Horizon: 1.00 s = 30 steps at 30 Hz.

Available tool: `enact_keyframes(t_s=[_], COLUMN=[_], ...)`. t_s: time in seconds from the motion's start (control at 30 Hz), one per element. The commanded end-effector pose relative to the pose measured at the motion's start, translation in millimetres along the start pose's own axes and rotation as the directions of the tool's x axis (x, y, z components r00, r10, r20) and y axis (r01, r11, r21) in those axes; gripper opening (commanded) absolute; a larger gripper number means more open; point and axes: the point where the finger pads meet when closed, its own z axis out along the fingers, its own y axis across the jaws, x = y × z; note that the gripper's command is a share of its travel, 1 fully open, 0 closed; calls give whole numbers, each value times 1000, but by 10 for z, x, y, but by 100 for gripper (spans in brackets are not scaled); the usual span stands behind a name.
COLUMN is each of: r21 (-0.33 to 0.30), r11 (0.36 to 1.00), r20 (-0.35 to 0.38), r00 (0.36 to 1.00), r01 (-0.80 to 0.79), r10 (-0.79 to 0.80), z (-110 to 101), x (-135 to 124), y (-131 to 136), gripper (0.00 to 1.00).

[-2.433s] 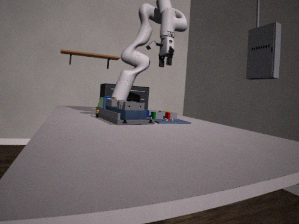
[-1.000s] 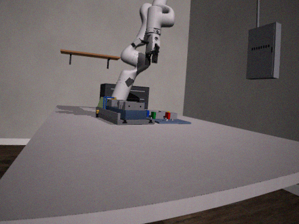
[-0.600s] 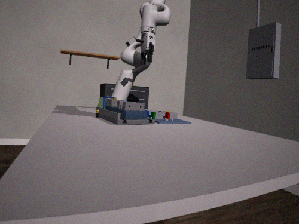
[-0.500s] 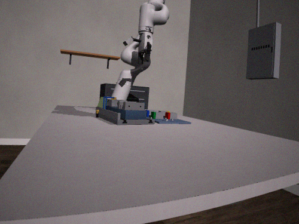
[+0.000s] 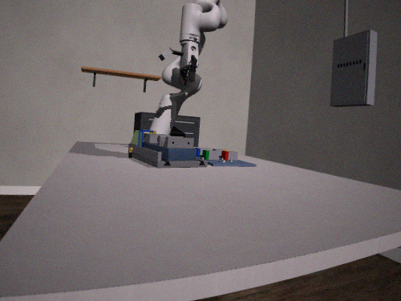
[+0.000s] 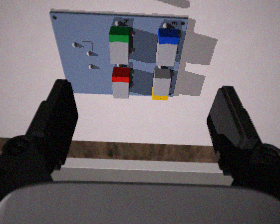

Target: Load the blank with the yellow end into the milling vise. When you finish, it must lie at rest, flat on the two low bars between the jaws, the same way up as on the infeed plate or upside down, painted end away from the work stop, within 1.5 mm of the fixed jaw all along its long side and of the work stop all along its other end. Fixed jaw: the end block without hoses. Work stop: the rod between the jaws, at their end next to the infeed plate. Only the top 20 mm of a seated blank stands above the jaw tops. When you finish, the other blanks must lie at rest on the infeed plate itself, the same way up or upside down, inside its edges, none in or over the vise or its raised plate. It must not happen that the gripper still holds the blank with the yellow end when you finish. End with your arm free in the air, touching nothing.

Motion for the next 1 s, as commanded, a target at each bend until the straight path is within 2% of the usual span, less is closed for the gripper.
enact_keyframes(t_s=[0.0, 0.97], r21=[2, 2], r11=[1000, 1000], r20=[0, 0], r00=[1000, 1000], r01=[0, 0], r10=[0, 0], z=[-7, -7], x=[-33, -110], y=[-8, -7], gripper=[100, 100])
